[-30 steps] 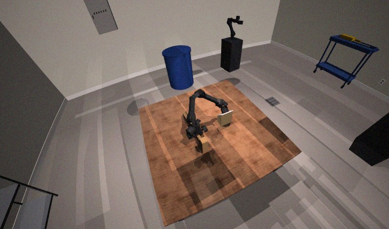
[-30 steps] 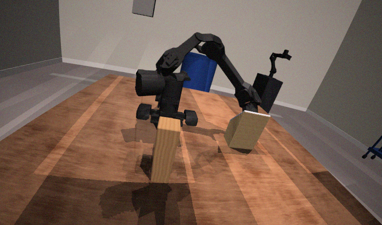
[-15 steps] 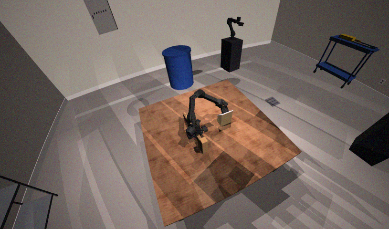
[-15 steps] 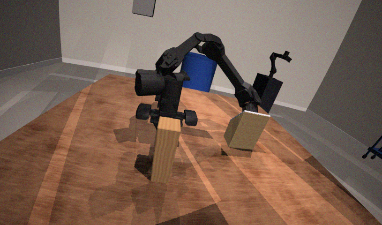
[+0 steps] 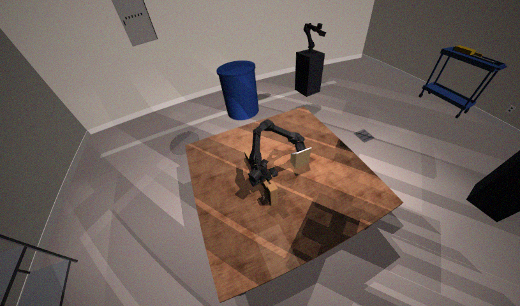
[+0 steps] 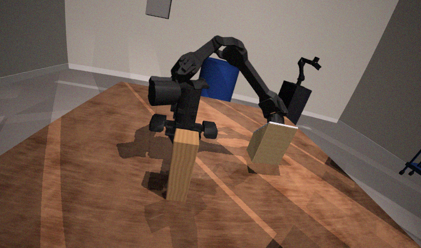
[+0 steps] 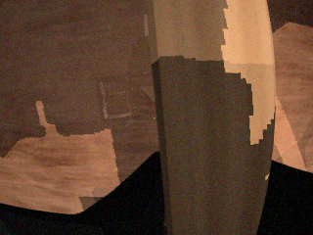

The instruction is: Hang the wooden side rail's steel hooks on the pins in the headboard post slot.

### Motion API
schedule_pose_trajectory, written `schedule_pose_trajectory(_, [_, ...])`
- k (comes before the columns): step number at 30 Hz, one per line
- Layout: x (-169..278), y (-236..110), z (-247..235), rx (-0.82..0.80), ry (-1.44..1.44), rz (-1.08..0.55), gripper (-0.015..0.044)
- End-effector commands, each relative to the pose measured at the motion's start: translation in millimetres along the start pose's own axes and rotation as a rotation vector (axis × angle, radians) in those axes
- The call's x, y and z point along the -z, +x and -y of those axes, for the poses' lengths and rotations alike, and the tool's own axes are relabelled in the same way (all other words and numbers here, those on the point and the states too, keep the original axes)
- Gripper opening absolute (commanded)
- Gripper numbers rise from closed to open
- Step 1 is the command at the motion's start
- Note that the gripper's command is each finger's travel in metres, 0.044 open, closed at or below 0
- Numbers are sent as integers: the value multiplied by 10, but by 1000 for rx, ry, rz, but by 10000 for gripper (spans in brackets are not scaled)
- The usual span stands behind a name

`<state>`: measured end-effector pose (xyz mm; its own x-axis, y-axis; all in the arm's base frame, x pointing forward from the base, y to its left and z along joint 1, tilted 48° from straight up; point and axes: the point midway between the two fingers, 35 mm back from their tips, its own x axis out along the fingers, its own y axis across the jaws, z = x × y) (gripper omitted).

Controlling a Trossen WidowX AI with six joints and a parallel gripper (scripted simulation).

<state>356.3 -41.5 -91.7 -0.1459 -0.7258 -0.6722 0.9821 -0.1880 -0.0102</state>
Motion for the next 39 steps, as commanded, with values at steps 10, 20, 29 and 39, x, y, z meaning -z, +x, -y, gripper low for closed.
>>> schedule_pose_trajectory(10, [41,-36,-10,-12,0,-4,0])
schedule_pose_trajectory(20, [53,-25,0,-12,0,-4,0])
schedule_pose_trajectory(29, [63,-15,10,-12,0,-4,0])
schedule_pose_trajectory(39, [71,-19,6,-12,0,-4,0])
